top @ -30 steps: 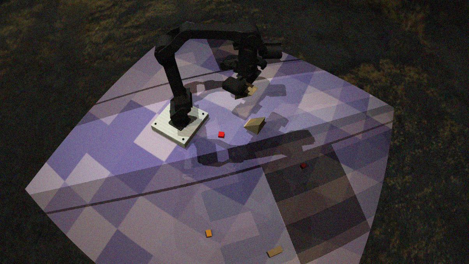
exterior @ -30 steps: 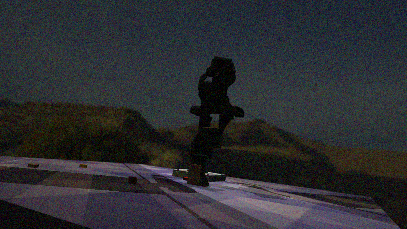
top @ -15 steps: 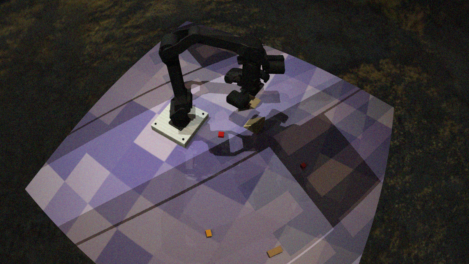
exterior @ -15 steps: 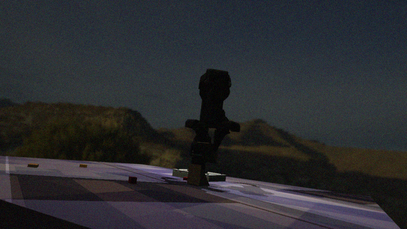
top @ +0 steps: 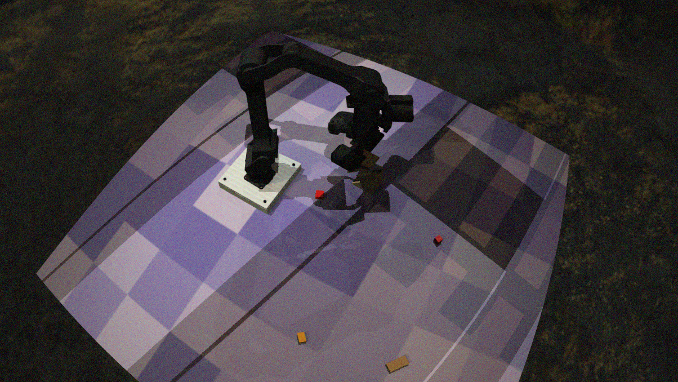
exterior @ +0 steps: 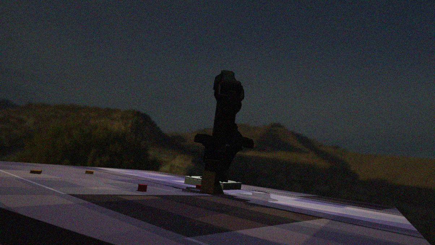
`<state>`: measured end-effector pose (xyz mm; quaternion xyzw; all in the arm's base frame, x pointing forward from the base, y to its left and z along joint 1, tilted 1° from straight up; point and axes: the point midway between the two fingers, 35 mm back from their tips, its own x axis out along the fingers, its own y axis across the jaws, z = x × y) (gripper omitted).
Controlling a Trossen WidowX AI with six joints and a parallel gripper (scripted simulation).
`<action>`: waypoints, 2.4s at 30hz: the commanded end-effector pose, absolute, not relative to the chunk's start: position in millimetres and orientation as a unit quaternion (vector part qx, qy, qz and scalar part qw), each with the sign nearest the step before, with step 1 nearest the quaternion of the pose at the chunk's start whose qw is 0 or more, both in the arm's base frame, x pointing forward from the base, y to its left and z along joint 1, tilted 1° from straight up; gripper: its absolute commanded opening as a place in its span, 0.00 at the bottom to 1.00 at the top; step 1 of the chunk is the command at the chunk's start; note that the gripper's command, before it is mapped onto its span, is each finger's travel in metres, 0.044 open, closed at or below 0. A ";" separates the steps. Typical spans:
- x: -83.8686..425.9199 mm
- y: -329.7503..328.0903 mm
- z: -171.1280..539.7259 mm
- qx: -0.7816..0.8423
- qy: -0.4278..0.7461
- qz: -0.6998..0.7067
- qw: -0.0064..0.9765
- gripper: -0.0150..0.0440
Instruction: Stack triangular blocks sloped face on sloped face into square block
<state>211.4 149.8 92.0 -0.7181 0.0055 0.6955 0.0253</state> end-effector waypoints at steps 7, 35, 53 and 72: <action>217.0 150.5 80.5 -0.716 0.003 0.697 0.025 0.25; 218.0 151.3 77.7 -0.715 -0.001 0.699 0.025 0.25; 222.9 151.6 67.0 -0.715 -0.001 0.698 0.025 0.25; 226.0 151.4 58.9 -0.715 -0.002 0.698 0.025 0.25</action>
